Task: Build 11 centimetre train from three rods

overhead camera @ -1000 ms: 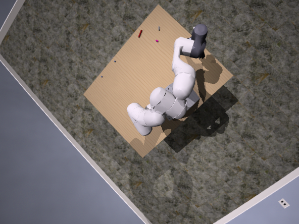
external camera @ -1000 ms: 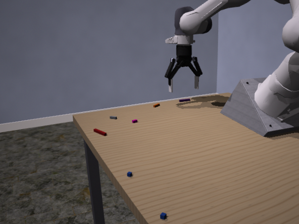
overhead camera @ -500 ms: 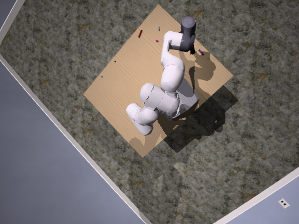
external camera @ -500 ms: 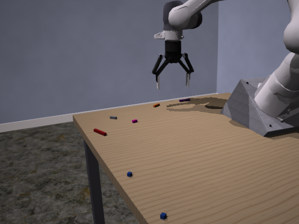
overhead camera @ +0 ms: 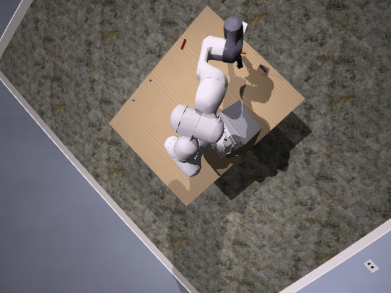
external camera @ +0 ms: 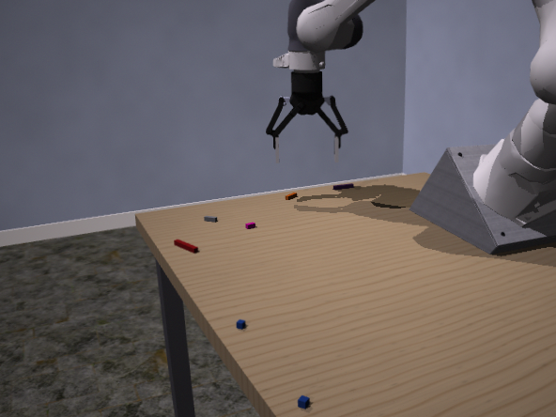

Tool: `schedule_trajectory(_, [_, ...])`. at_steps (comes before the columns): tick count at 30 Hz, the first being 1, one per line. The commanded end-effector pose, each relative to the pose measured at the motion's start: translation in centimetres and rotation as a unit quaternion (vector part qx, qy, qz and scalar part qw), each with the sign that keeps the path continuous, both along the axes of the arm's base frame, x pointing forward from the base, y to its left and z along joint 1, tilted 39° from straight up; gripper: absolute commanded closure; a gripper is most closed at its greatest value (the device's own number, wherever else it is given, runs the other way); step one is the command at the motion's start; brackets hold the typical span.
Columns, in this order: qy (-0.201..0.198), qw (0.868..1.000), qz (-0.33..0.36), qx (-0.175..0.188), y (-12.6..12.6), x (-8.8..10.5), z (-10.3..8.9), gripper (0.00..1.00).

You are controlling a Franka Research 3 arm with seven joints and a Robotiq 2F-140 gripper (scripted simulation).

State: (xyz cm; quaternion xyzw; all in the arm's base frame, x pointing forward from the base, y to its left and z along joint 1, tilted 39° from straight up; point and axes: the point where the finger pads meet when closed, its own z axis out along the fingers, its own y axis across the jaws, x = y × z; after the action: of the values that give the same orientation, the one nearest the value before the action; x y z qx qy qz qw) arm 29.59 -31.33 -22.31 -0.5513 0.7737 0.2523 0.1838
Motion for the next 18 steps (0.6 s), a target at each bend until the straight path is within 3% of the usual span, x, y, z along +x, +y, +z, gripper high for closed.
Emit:
schedule_trajectory(1, [0.047, 0.996, -0.069, -0.006, 0.3, 1.6, 0.7, 0.0])
schedule_trajectory(11, [0.08, 0.99, -0.117, -0.008, 1.4, 4.4, 2.3, 0.0])
schedule_trajectory(18, [0.116, 0.979, -0.169, -0.01, 2.9, 7.5, 4.0, 0.0])
